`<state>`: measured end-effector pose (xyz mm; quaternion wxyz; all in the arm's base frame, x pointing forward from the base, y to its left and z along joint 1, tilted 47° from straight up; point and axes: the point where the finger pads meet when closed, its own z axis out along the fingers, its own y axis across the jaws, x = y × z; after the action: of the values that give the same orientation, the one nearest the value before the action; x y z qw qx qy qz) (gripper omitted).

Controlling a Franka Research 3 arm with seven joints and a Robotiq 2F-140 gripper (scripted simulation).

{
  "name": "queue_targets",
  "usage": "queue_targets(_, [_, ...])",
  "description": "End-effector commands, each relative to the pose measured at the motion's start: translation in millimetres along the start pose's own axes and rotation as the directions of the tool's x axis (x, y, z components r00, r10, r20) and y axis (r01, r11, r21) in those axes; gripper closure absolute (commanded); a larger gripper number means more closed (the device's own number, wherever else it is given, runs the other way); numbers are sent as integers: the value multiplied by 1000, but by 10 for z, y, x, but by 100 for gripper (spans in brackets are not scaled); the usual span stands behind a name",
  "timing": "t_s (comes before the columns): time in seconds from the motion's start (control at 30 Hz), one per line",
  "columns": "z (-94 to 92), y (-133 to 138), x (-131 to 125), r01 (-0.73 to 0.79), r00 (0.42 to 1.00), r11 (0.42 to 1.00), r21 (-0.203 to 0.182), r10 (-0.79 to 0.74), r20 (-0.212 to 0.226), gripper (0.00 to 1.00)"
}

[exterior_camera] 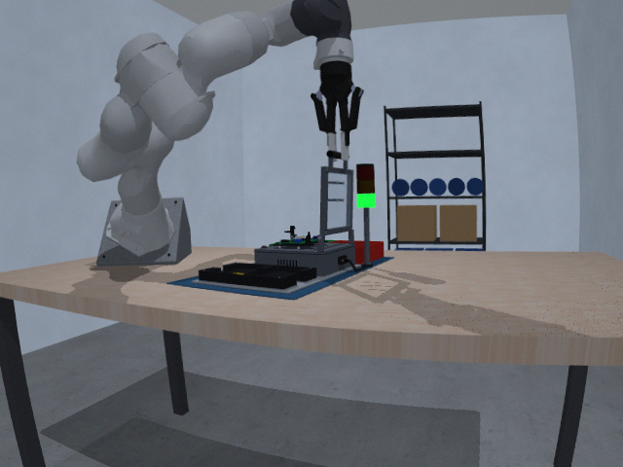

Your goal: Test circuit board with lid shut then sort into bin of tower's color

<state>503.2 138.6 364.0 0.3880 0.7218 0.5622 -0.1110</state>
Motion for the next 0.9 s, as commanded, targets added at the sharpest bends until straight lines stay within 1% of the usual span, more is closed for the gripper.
queue_targets(0.0, [-1,-13,11,-3,1000,1000,2,3,-4,84])
queue_targets(0.67, [-1,-13,11,-3,1000,1000,2,3,-4,84])
queue_targets(0.7, [-1,-13,11,-3,1000,1000,2,3,-4,100])
queue_targets(0.87, [-1,-13,11,-3,1000,1000,2,3,-4,100])
